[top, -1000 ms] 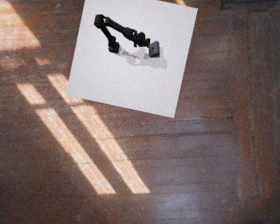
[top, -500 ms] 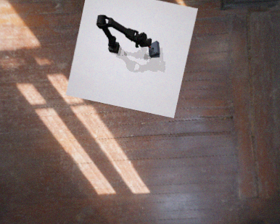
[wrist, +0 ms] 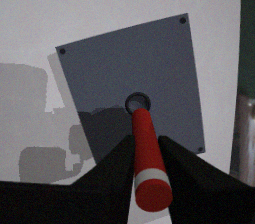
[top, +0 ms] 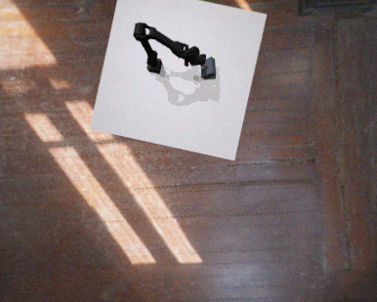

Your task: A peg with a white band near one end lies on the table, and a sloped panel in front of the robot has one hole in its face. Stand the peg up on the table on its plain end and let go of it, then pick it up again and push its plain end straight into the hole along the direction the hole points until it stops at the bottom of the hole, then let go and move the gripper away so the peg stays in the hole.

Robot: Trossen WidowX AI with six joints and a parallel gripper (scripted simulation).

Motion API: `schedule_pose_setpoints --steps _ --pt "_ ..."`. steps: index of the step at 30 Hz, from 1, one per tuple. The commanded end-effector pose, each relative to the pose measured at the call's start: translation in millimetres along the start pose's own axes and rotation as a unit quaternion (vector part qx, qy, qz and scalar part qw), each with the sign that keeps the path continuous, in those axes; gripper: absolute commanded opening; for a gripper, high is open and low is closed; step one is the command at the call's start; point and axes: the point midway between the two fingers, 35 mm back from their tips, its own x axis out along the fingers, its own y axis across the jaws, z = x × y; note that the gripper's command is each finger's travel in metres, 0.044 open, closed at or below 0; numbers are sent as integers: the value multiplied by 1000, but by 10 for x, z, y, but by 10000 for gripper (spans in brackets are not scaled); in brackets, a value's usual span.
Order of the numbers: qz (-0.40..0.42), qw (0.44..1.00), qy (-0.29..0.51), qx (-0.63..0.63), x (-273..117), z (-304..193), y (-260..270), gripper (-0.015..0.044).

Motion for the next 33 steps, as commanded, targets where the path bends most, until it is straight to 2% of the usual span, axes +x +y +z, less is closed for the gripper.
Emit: schedule_pose_setpoints --steps 1,17,33 --pt "1 1000 2 3 31 -7 7 0" --pt "0 1000 2 0 246 -9 7 0" --pt "0 1000 0 -3 200 2 5 0"
